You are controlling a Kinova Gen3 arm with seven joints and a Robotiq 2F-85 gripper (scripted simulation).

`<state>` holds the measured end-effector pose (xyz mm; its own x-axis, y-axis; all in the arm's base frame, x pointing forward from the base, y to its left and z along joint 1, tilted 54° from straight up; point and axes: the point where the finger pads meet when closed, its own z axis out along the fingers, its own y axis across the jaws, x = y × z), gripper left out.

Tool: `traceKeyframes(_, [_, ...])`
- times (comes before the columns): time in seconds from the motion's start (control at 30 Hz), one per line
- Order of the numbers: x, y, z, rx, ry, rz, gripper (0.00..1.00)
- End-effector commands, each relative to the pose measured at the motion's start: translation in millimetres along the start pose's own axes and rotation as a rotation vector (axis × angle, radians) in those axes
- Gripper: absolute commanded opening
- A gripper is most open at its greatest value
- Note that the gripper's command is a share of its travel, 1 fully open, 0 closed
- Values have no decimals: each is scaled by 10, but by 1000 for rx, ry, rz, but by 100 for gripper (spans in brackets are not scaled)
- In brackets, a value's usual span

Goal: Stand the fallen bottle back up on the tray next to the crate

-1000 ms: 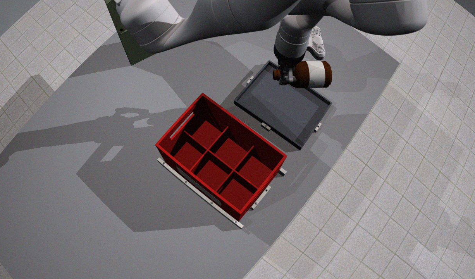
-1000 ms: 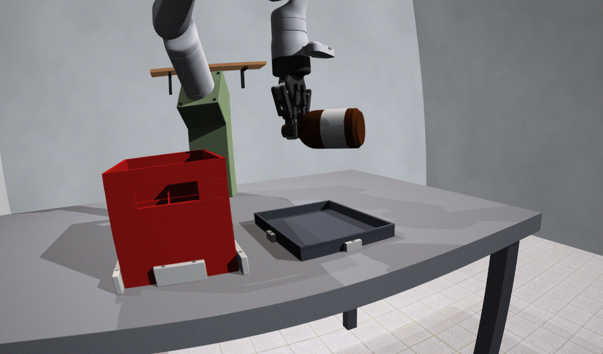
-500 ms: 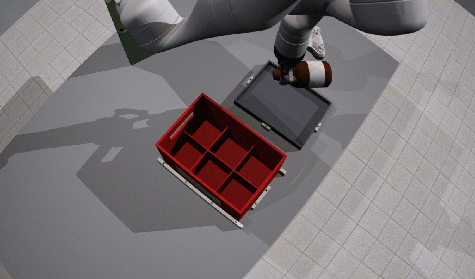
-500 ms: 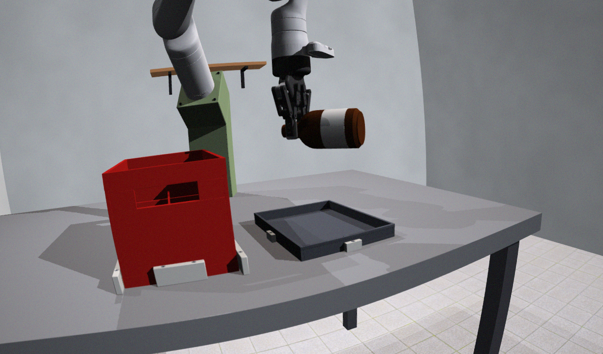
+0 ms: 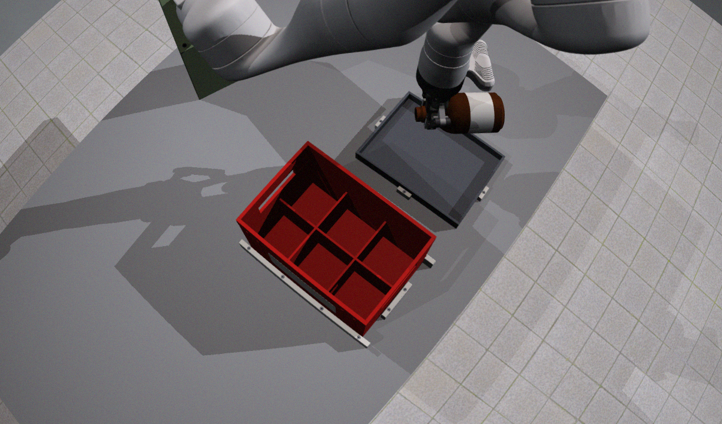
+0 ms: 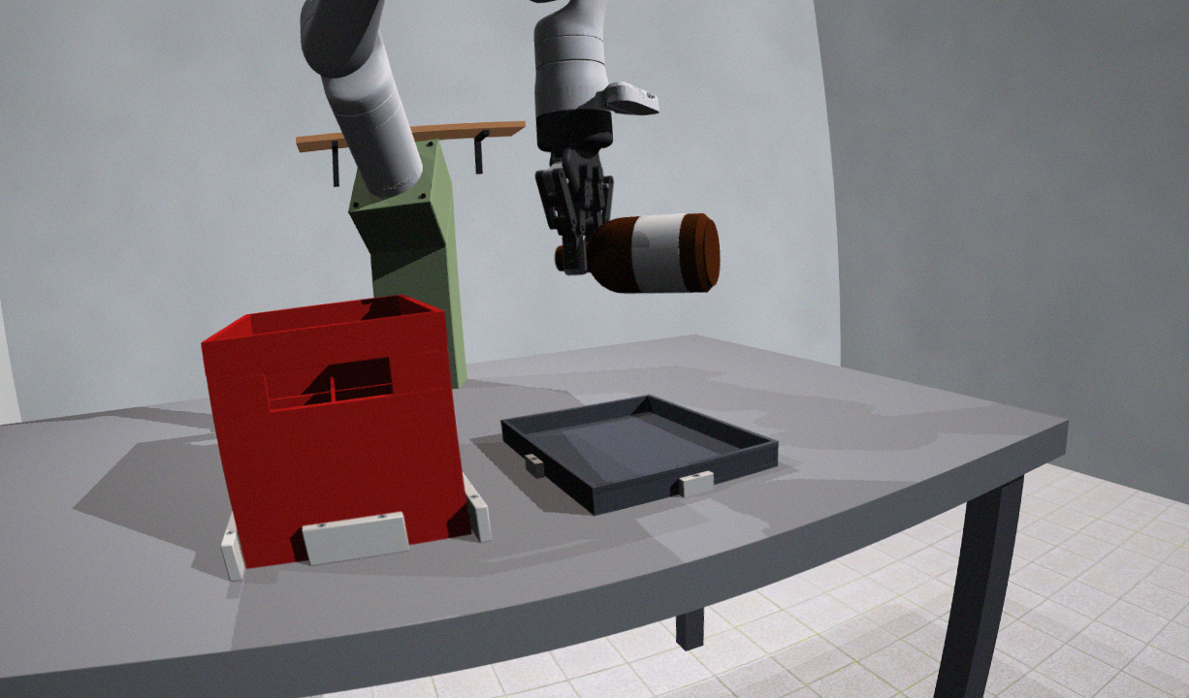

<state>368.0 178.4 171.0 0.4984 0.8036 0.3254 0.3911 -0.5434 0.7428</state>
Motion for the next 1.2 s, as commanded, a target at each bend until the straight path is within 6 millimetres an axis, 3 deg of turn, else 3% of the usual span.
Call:
traceKeyframes(0.0, [3, -3, -3, 1, 1, 0, 0])
traceKeyframes(0.6, [3, -3, -3, 1, 1, -43, 0])
traceKeyframes(1.17, [3, -3, -3, 0, 1, -247, 0])
